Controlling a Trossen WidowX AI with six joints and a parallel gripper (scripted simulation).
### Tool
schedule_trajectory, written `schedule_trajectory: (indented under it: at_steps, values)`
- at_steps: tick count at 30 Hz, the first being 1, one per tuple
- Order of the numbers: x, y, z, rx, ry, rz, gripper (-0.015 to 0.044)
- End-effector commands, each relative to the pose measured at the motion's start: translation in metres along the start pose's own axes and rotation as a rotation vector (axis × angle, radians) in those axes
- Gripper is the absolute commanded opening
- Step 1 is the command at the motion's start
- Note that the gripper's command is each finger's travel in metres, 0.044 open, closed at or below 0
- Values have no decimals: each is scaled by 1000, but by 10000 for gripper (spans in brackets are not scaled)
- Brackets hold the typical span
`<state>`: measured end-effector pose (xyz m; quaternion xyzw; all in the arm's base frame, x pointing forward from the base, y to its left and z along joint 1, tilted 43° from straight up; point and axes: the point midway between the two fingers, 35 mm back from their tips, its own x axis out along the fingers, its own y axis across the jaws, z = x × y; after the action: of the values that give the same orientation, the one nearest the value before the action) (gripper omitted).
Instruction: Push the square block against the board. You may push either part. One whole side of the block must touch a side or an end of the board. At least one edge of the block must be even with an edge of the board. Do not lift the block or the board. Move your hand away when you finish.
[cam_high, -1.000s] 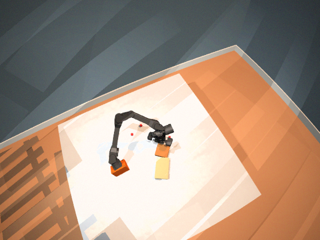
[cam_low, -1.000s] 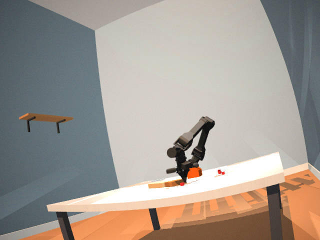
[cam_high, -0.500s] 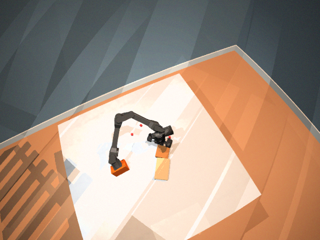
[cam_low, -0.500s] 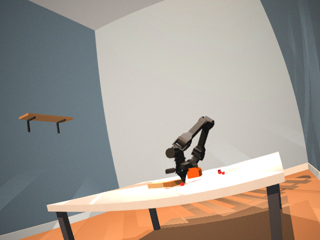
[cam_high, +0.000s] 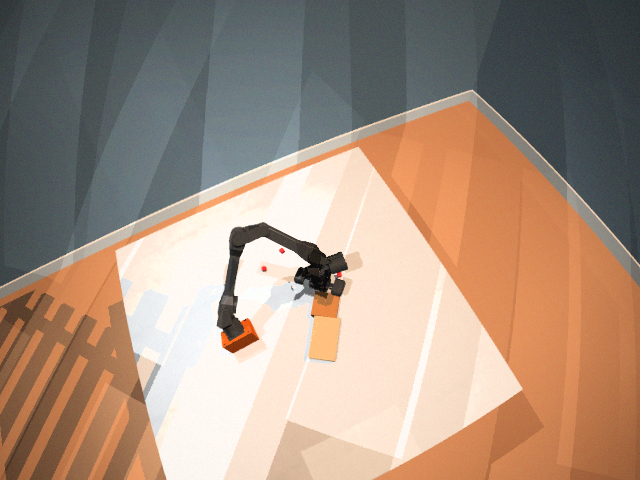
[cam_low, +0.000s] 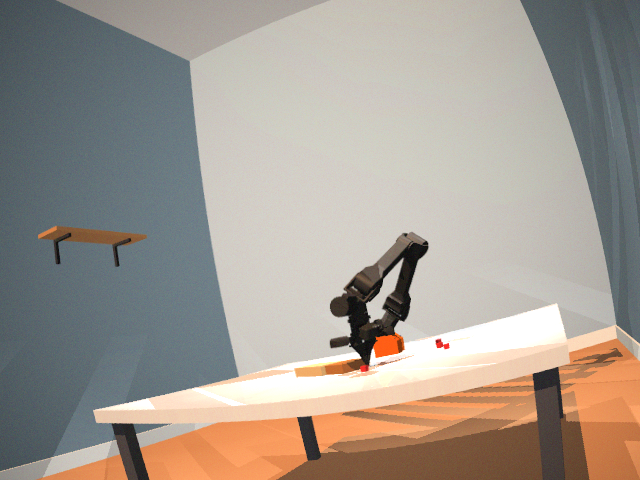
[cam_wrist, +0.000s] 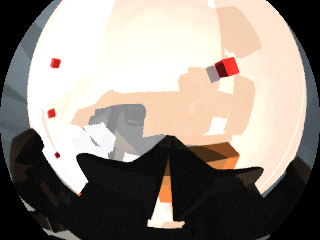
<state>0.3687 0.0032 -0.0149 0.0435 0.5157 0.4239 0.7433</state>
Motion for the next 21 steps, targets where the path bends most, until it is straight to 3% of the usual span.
schedule_trajectory:
  at_steps: [1, 21]
  values:
    - [2, 0, 6, 4, 6, 2, 0]
    - [2, 1, 39, 2, 3, 4, 0]
